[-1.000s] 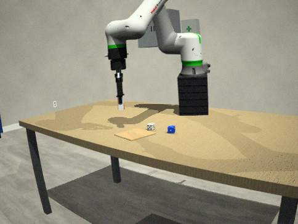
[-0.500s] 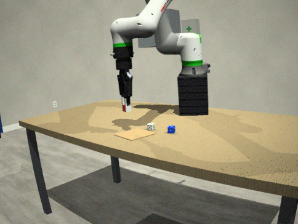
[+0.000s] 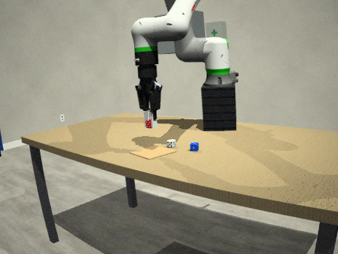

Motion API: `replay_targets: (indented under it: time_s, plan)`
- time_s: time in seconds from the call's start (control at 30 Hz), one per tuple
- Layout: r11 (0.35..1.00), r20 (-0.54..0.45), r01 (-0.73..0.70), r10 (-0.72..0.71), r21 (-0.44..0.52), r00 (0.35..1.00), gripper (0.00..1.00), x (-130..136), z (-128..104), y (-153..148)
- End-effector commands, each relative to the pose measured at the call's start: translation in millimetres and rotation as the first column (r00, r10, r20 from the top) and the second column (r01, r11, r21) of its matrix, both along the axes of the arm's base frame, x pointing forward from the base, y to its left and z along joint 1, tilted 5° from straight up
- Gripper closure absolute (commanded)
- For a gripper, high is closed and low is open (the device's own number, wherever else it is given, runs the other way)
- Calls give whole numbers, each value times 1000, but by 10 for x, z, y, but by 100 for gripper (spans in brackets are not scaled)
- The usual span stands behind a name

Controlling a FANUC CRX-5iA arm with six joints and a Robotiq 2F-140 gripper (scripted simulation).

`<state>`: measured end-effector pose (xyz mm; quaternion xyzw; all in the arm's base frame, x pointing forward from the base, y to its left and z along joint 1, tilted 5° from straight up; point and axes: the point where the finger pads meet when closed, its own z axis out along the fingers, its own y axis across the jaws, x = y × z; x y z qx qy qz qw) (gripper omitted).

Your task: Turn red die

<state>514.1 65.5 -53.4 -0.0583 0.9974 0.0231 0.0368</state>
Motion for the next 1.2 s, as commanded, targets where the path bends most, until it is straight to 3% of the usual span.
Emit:
replay_targets:
  time_s: [0.0, 0.43, 0.87, 1.17]
  plan:
    - [1000, 0, -2, 2, 1, 1000, 84, 3, 2, 3]
    - [1000, 0, -3, 3, 1, 1000, 84, 9, -77, 7]
    - [1000, 0, -3, 3, 1, 1000, 84, 55, -641, 31]
    - [1000, 0, -3, 3, 1, 1000, 84, 75, -886, 42]
